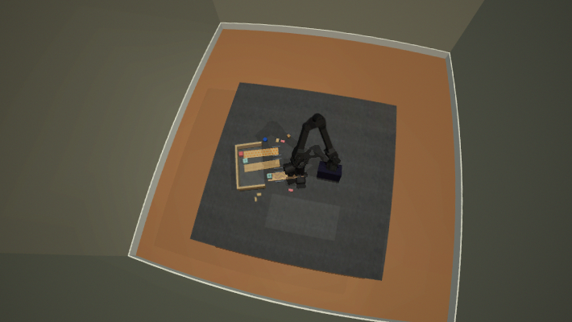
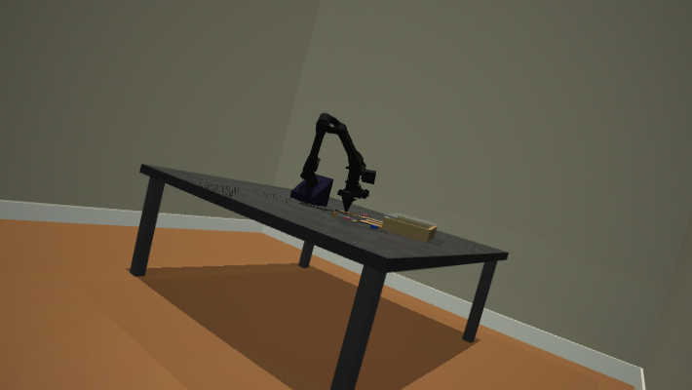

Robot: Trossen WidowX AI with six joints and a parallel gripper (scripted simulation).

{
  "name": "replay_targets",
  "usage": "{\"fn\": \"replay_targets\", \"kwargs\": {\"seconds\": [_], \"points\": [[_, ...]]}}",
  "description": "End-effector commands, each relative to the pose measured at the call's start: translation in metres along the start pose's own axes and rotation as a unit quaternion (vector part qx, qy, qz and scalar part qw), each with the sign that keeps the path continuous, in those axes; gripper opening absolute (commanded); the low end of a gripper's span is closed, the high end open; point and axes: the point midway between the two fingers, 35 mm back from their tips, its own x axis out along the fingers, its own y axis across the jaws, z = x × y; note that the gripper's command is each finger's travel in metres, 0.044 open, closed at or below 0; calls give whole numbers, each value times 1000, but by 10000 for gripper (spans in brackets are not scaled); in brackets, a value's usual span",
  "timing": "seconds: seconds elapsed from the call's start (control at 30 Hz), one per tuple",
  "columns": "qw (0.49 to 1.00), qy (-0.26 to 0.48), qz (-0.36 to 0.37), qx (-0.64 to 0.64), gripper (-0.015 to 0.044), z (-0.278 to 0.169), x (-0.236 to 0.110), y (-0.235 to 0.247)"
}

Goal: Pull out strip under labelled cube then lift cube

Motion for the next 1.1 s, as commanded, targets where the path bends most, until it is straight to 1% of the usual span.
{"fn": "replay_targets", "kwargs": {"seconds": [0.0, 1.07], "points": [[1000, 17, 0, -6, 0, -17, 5, 1], [1000, 17, 0, -6, 0, -22, 5, 0]]}}
